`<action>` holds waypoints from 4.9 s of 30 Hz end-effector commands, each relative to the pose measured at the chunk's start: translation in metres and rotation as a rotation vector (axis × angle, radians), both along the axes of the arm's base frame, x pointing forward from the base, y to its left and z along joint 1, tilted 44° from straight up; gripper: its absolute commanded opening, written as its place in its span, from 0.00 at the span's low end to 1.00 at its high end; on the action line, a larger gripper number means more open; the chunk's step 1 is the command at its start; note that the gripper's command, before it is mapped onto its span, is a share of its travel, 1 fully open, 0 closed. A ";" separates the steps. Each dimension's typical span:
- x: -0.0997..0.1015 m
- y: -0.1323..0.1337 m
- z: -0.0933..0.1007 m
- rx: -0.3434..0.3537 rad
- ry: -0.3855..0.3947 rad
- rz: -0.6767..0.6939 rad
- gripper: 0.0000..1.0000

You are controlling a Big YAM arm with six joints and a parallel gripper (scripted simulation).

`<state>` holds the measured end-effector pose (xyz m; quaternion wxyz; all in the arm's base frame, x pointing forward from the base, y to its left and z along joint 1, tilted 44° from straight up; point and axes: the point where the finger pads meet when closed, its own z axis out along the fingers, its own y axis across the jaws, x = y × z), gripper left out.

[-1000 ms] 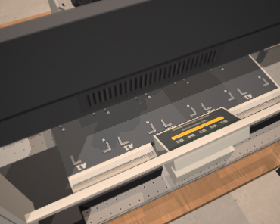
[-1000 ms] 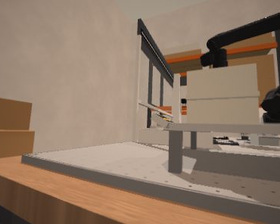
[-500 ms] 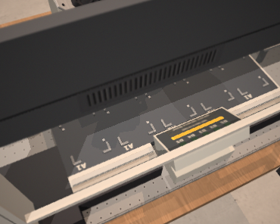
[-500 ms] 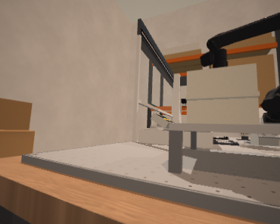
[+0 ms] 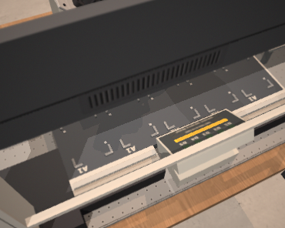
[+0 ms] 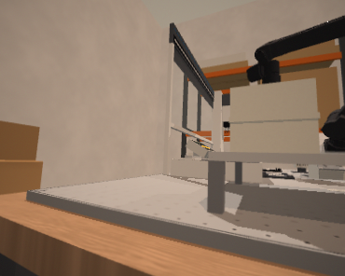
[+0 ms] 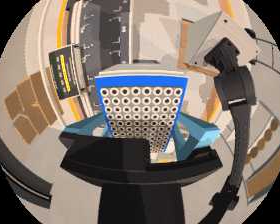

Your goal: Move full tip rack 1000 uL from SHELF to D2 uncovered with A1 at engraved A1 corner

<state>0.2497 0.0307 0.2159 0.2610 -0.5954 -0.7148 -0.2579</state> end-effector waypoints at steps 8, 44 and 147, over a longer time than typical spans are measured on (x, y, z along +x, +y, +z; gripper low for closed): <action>0.004 -0.003 0.008 -0.009 -0.018 0.002 0.00; 0.004 -0.007 0.011 -0.014 -0.038 -0.002 0.00; 0.004 -0.007 0.011 0.047 -0.811 0.844 0.00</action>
